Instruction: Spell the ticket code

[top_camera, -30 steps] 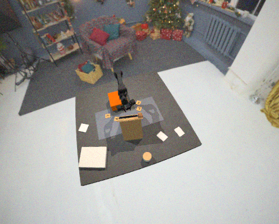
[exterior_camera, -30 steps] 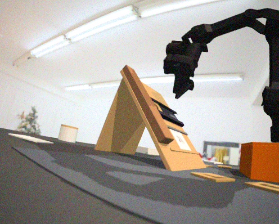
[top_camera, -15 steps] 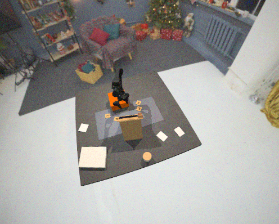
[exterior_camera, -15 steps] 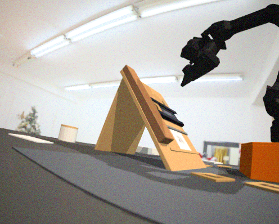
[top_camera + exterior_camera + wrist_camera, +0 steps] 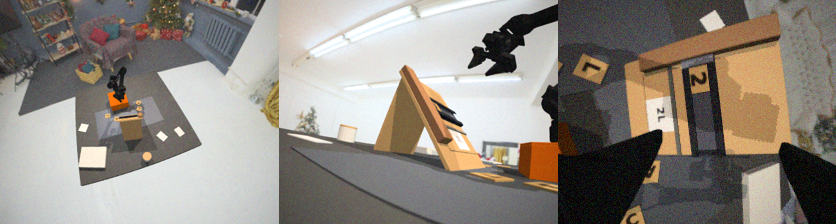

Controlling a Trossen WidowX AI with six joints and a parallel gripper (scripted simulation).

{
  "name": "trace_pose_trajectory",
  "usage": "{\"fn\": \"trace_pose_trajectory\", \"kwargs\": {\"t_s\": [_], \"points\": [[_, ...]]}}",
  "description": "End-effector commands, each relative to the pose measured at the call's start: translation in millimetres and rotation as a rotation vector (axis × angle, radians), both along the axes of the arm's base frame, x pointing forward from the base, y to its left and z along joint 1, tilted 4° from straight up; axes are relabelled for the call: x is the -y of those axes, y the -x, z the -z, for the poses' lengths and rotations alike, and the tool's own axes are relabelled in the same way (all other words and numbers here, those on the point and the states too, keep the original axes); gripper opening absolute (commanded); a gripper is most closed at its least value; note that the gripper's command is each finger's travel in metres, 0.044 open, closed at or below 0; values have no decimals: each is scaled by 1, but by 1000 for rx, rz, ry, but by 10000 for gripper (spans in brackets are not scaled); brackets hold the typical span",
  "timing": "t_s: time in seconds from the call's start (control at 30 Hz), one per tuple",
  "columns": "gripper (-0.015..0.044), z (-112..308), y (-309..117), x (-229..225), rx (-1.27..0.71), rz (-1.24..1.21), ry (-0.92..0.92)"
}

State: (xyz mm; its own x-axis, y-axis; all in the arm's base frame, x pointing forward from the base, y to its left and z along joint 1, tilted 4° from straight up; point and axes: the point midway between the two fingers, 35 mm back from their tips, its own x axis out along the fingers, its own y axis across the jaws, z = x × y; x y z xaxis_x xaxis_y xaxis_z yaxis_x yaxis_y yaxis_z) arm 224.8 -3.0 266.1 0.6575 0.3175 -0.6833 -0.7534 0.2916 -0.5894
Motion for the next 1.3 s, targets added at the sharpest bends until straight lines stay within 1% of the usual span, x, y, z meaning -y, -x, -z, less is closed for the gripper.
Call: {"fn": "trace_pose_trajectory", "kwargs": {"t_s": [0.0, 0.5, 0.53, 0.63, 0.77, 0.9, 1.27], "points": [[440, -7, 11, -1, 92, -85, 78], [440, -7, 11, -1, 92, -85, 78], [414, -5, 10, -2, 83, -80, 67], [340, 14, -1, -14, -51, 0, -65], [340, 49, -13, -39, -288, 159, -242], [340, 83, -18, -67, -508, 360, -365], [340, 126, -13, -105, -744, 664, -455]]}}
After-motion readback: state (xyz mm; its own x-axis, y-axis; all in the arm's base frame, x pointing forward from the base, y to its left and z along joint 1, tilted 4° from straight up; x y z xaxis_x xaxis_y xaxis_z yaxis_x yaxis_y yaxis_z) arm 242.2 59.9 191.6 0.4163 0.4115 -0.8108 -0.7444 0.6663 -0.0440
